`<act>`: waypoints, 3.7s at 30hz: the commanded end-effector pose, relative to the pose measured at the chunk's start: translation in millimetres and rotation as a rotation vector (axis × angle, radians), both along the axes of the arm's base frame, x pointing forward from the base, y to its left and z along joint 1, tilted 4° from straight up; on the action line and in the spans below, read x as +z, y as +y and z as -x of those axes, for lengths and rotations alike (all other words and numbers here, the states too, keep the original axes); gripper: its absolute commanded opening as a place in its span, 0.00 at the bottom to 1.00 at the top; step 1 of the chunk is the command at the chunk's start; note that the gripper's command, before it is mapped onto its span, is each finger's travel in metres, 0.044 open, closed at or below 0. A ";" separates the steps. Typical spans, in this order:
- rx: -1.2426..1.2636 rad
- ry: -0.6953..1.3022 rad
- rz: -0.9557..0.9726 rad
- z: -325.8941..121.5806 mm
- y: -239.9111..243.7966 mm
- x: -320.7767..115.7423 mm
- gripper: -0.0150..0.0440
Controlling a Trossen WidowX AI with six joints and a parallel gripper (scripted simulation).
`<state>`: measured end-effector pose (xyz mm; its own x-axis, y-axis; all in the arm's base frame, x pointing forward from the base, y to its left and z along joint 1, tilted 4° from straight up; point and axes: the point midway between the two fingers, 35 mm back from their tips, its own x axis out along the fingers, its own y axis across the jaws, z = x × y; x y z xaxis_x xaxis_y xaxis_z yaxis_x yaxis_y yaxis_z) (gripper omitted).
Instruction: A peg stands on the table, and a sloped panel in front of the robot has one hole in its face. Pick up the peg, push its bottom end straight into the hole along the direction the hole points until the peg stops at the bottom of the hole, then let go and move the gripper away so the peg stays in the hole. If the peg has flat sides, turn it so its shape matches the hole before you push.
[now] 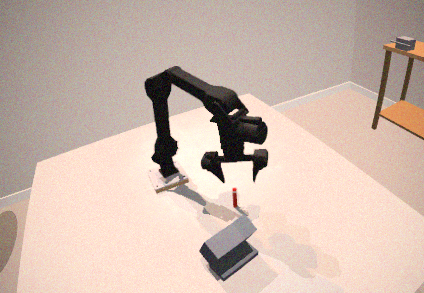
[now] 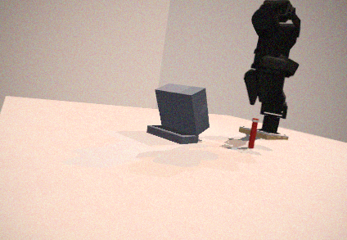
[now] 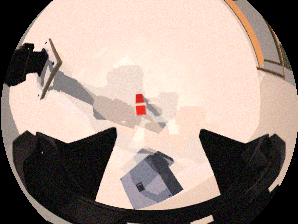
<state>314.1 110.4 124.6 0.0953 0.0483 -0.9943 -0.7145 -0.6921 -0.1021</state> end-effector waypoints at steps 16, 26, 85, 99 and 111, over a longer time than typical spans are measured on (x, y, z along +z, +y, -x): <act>0.105 0.131 0.041 15.7 -3.0 -31.0 1.00; 0.105 0.130 0.041 15.5 -2.8 -47.4 1.00; 0.103 0.127 0.044 12.9 -3.8 -39.9 0.25; 0.104 0.130 0.041 12.0 -6.5 0.8 0.25; 0.059 0.088 0.009 9.3 -13.5 -0.3 0.25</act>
<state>304.9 98.4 122.5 -0.0108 0.0267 -0.9996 -0.6665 -0.7454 -0.0127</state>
